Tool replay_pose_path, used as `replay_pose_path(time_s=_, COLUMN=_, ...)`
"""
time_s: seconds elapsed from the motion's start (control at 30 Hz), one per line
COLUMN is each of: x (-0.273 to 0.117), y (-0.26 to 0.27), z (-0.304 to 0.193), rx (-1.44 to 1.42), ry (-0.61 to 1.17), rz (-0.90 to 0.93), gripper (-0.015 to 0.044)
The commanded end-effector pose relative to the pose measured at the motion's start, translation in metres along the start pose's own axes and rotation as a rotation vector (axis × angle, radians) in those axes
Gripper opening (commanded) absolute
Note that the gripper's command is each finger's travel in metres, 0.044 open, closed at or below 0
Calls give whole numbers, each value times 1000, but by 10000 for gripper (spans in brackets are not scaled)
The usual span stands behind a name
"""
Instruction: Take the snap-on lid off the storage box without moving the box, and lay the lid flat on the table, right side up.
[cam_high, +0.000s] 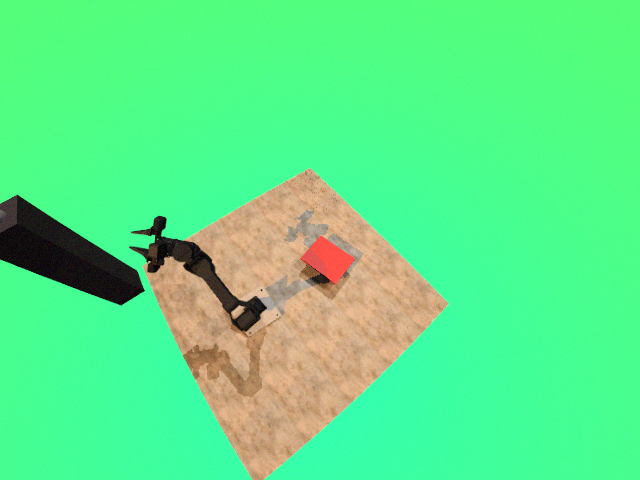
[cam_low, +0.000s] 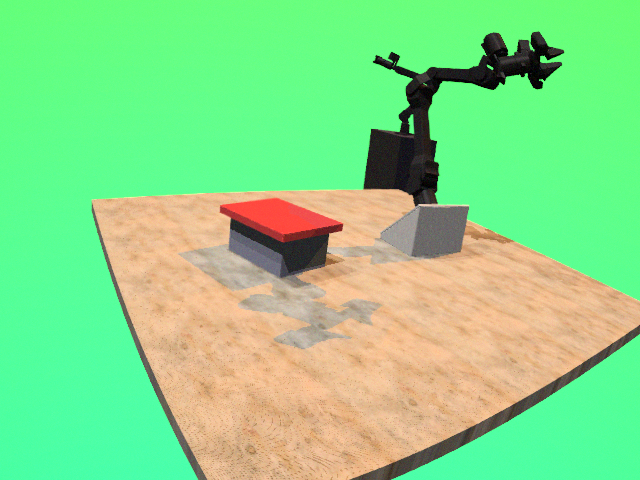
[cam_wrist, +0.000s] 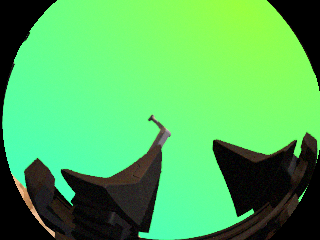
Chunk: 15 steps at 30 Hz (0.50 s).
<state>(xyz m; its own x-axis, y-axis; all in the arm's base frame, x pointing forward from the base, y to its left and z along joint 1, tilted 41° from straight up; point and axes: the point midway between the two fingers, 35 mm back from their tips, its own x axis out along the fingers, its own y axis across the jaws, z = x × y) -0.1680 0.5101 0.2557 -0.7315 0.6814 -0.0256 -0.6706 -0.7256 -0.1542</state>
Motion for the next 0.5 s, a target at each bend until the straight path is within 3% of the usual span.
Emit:
replay_pose_path(time_s=0.0, x=-41, y=-48, z=-13, rx=136, ry=64, rz=-187, gripper=235)
replay_pose_path(time_s=0.23, x=-115, y=-107, z=-36, rx=336, ry=130, rz=-472, gripper=235)
replay_pose_path(time_s=0.47, x=-221, y=-150, z=-63, rx=587, ry=157, rz=-833, gripper=235)
